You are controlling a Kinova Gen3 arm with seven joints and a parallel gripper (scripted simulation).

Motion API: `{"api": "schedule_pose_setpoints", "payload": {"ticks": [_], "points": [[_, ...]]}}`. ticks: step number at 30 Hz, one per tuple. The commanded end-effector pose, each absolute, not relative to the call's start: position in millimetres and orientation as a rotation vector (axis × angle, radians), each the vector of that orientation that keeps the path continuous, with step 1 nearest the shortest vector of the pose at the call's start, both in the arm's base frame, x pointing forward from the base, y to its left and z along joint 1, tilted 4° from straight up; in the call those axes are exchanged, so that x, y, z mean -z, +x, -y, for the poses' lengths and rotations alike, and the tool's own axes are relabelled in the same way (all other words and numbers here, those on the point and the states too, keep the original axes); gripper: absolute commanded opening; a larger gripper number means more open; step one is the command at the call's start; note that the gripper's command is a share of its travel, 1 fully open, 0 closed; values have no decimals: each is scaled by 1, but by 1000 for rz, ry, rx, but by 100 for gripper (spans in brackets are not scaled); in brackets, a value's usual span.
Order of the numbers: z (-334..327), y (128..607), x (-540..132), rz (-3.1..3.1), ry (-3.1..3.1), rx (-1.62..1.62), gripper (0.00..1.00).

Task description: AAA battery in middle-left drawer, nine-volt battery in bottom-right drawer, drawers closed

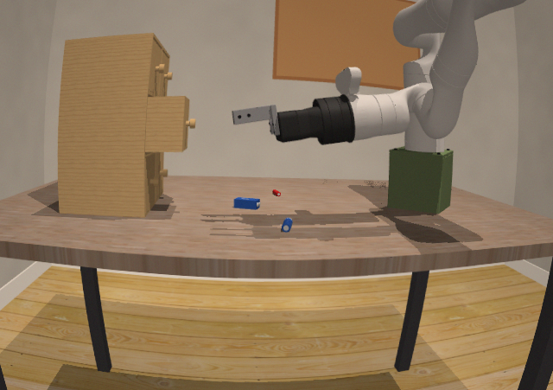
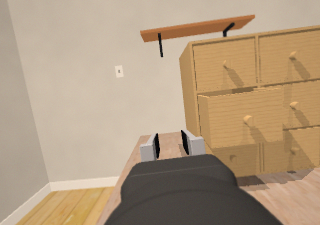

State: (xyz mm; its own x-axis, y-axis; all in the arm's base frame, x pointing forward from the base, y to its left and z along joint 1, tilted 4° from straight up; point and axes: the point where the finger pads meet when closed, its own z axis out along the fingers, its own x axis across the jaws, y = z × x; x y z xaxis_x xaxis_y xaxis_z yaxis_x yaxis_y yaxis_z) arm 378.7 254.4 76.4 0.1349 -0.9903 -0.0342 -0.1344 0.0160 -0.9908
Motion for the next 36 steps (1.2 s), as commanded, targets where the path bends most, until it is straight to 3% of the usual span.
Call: {"api": "schedule_pose_setpoints", "payload": {"ticks": [1, 36], "points": [[-262, 376, -79, -1215, -1340, 1007, 67], [-318, 356, -86, -1215, -1340, 1007, 67]]}}
